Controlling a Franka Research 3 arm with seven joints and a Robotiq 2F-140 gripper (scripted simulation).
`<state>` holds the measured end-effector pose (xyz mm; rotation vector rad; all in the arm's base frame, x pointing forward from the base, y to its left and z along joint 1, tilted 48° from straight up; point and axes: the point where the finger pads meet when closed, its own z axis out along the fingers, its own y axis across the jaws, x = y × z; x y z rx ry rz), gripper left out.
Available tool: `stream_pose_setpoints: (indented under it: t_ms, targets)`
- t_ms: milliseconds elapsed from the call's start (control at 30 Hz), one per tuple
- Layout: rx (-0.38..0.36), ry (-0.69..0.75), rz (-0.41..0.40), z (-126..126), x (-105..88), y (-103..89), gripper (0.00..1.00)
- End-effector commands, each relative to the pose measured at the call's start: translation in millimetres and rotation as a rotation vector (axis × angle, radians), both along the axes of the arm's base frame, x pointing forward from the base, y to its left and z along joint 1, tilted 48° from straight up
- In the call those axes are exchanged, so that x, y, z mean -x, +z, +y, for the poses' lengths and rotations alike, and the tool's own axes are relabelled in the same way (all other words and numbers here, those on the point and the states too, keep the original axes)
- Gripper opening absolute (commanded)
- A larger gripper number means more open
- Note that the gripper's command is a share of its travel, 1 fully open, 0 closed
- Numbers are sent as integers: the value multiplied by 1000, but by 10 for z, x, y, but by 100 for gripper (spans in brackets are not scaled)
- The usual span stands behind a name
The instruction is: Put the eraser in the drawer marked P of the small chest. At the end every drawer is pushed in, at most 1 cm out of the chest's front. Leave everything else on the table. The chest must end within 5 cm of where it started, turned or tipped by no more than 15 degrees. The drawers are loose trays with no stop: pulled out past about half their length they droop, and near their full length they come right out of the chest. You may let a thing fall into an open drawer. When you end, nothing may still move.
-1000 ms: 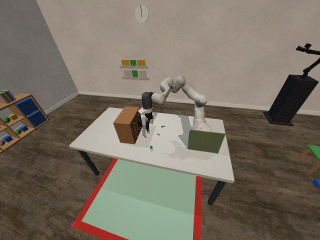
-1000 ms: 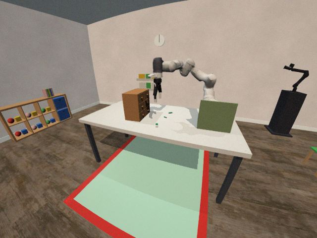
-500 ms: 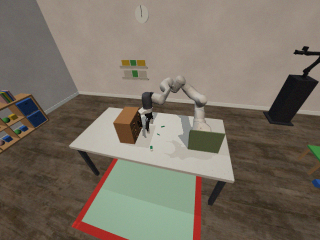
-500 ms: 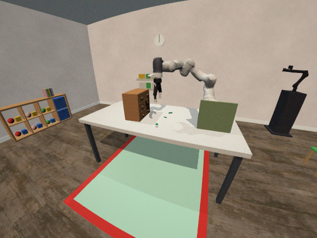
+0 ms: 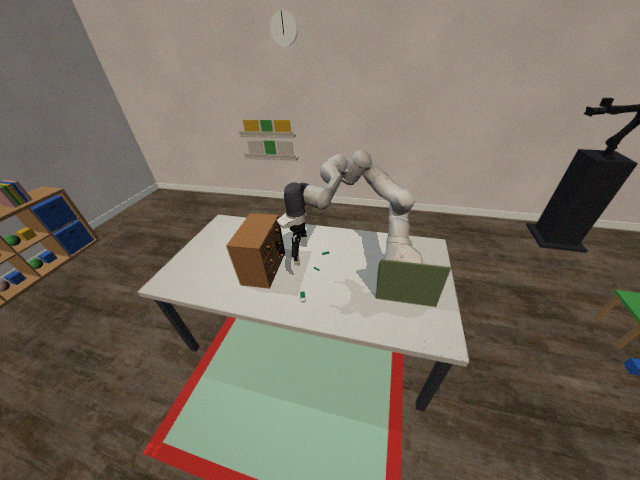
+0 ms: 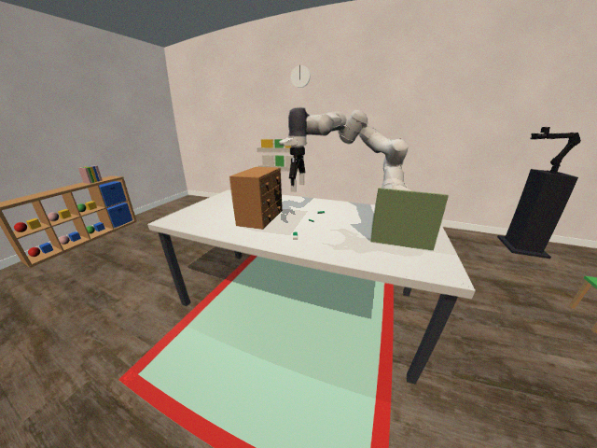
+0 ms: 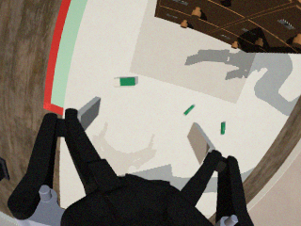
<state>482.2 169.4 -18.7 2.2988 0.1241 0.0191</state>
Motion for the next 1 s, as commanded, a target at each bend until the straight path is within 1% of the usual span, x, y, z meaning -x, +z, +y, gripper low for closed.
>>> stream_pose_setpoints:
  t_ms: [0, 33, 100, 200, 400, 533, 600, 667, 733, 967]
  targets:
    - [-1, 1, 4, -35, -15, 111, 100]
    - [-1, 1, 4, -35, -15, 111, 100]
    - [-1, 1, 4, -87, -25, 245, 100]
    - [-1, 1, 5, -185, -42, 504, 100]
    - [0, 2, 8, -404, -82, 1079, 100]
    - [0, 2, 9, -513, -101, 1363, 100]
    - [0, 2, 9, -513, -101, 1363, 100]
    - [0, 2, 9, -545, -107, 1447, 100]
    - [0, 3, 9, -562, -110, 1492, 100]
    - [0, 4, 8, -568, -112, 1505, 100]
